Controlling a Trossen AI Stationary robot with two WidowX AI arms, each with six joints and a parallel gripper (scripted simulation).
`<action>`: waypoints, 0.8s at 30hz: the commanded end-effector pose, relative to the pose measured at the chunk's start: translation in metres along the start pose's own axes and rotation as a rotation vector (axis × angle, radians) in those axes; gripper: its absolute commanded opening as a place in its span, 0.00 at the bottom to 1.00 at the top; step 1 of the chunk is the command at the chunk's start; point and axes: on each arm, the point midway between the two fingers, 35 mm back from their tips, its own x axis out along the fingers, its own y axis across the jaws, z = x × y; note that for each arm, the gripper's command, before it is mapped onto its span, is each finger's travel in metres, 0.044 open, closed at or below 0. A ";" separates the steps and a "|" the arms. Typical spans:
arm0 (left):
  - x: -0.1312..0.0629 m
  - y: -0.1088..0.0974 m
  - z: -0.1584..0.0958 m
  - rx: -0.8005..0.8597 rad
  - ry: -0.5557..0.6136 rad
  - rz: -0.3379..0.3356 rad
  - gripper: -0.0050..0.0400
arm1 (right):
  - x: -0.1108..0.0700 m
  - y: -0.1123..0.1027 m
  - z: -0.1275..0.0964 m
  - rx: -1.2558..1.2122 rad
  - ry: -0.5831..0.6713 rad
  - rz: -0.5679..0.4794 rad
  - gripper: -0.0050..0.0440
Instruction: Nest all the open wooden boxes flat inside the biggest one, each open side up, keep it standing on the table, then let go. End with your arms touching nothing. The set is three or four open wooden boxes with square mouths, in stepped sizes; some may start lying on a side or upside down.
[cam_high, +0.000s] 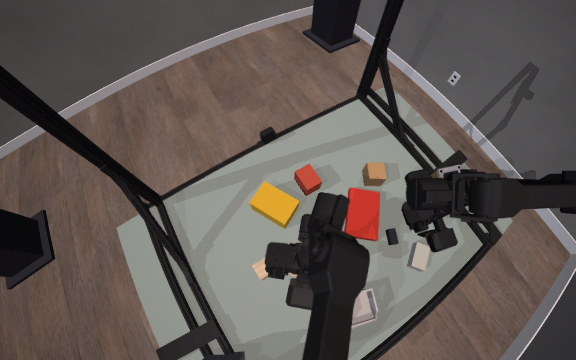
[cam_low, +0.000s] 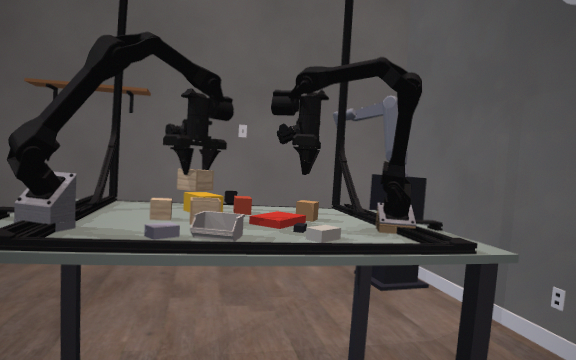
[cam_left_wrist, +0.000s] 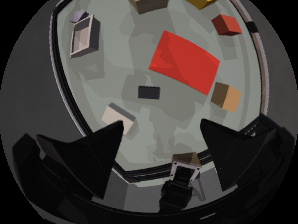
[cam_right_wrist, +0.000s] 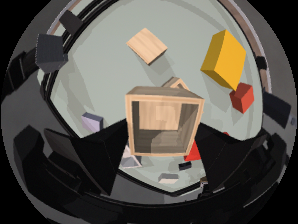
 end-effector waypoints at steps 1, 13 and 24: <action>0.000 0.000 0.000 0.000 0.000 0.000 1.00 | 0.001 -0.007 -0.001 -0.113 -0.001 0.006 0.10; 0.000 0.000 0.000 0.000 0.000 0.000 1.00 | -0.006 -0.020 -0.006 -0.458 -0.002 0.004 0.10; 0.000 0.000 0.000 0.000 0.000 0.000 1.00 | -0.011 -0.031 -0.011 -0.785 -0.003 0.003 0.10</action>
